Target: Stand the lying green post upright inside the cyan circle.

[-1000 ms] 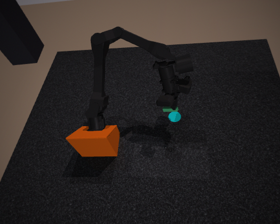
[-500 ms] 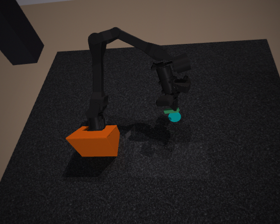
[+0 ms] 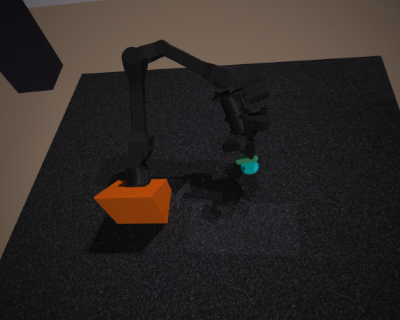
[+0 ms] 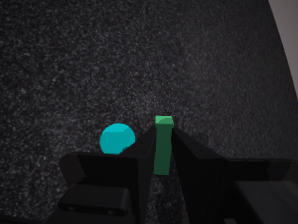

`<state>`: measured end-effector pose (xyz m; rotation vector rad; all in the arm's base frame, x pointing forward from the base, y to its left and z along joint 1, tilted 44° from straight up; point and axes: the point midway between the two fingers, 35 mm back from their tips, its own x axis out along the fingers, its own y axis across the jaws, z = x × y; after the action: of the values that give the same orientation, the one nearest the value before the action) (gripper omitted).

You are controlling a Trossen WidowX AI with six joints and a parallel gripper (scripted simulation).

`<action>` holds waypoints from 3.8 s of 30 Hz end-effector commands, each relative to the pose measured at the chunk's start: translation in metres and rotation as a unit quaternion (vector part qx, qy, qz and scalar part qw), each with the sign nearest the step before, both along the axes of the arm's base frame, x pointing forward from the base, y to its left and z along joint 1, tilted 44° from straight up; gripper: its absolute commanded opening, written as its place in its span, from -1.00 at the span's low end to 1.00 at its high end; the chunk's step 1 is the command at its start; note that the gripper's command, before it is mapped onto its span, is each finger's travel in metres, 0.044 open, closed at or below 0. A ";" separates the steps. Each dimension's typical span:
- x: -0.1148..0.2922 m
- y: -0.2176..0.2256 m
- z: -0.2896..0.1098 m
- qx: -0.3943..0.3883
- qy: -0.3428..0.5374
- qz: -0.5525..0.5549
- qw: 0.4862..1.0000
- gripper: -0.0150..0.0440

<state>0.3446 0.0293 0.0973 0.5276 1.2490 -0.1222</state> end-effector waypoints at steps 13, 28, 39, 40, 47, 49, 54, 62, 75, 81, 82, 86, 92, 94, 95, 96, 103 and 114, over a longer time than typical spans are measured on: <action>0.000 0.001 -0.002 -0.032 -0.039 -0.026 0.998 -0.42; 0.001 0.002 -0.001 -0.054 -0.079 -0.050 0.994 -0.42; 0.001 0.003 0.001 -0.067 -0.109 -0.068 0.989 -0.42; 0.001 0.003 0.002 -0.068 -0.112 -0.070 0.989 -0.42; 0.001 0.004 0.003 -0.074 -0.132 -0.083 0.985 -0.42; 0.001 0.004 0.004 -0.076 -0.138 -0.086 0.984 -0.42; 0.001 0.005 0.005 -0.080 -0.152 -0.096 0.980 -0.42; 0.000 0.005 0.008 -0.084 -0.176 -0.111 0.975 -0.42; -0.002 0.006 0.013 -0.087 -0.214 -0.137 0.963 -0.42; -0.003 0.007 0.016 -0.088 -0.232 -0.149 0.957 -0.42; -0.003 0.007 0.016 -0.088 -0.235 -0.151 0.956 -0.42; -0.004 0.007 0.018 -0.087 -0.247 -0.160 0.952 -0.42; -0.006 0.007 0.020 -0.085 -0.264 -0.173 0.945 -0.42; -0.007 0.007 0.021 -0.085 -0.270 -0.177 0.943 -0.42; -0.007 0.007 0.022 -0.084 -0.273 -0.179 0.941 -0.42; -0.007 0.007 0.022 -0.084 -0.276 -0.181 0.940 -0.42; -0.010 0.007 0.026 -0.080 -0.296 -0.196 0.931 -0.42; -0.015 0.007 0.031 -0.072 -0.327 -0.221 0.916 -0.42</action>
<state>0.3332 0.0377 0.1284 0.6315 0.4740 -0.3718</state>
